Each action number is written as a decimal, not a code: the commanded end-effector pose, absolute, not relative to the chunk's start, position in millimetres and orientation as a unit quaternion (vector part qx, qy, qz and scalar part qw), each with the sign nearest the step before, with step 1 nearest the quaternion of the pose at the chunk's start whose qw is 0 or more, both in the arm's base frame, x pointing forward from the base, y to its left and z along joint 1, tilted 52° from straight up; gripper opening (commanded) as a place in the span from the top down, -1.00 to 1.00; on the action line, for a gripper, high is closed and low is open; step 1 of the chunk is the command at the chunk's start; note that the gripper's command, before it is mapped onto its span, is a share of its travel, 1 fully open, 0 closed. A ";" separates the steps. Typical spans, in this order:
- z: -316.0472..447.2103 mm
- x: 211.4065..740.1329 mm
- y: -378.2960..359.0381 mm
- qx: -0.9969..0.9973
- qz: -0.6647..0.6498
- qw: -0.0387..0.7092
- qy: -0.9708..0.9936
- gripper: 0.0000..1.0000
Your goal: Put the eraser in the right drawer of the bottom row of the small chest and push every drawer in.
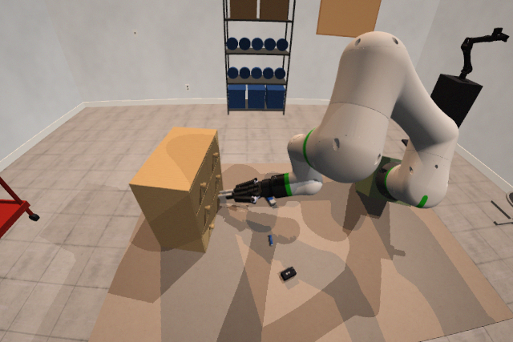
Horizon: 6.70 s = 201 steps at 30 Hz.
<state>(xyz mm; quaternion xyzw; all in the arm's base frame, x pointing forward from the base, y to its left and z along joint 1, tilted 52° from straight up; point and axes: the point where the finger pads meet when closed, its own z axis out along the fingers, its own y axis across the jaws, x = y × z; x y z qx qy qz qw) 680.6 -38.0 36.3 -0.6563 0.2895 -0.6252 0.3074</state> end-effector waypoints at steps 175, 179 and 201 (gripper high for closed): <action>60.3 494.1 -68.0 -0.656 -0.625 0.307 0.289 0.60; 62.8 490.4 -70.9 -0.656 -0.625 0.307 0.289 0.60; 65.4 483.6 -73.6 -0.675 -0.605 0.317 0.280 0.60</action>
